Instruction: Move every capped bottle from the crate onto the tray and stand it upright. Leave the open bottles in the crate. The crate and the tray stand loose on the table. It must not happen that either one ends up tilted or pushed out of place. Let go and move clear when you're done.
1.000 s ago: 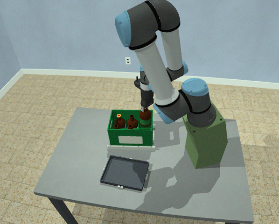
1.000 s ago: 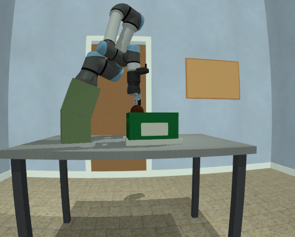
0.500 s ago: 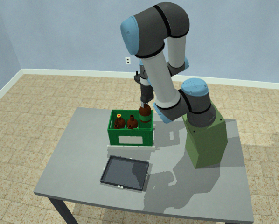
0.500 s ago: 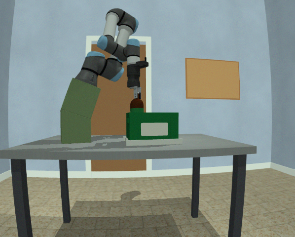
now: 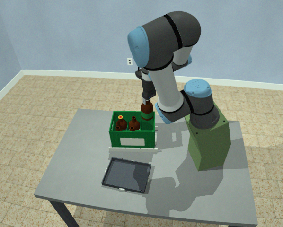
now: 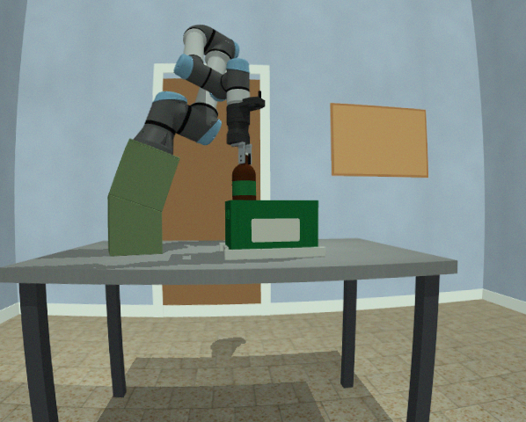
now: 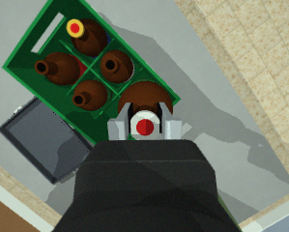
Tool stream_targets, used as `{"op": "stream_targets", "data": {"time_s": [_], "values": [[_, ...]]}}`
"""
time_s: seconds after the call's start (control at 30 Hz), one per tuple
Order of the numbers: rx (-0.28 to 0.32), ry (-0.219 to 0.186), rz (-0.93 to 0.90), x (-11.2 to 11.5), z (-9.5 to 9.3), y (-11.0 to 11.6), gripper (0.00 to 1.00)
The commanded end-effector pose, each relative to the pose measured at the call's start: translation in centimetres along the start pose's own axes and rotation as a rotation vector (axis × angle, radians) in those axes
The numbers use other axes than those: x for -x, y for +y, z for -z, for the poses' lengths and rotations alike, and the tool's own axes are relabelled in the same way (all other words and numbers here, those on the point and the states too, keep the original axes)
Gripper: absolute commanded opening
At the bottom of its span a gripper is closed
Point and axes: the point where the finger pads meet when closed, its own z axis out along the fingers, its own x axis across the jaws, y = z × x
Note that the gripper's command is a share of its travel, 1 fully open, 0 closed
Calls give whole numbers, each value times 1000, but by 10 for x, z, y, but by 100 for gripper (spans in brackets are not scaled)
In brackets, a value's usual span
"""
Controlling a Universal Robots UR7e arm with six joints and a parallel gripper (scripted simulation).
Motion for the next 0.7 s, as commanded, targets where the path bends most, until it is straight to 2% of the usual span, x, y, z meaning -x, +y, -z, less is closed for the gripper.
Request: {"op": "stream_targets", "data": {"time_s": [0.0,0.4,0.5,0.67], "values": [[7,-4,-1,0,0,2,0],[25,-13,-2,0,19,4,0],[17,-8,-1,0,14,3,0],[19,-10,-2,0,16,3,0]]}}
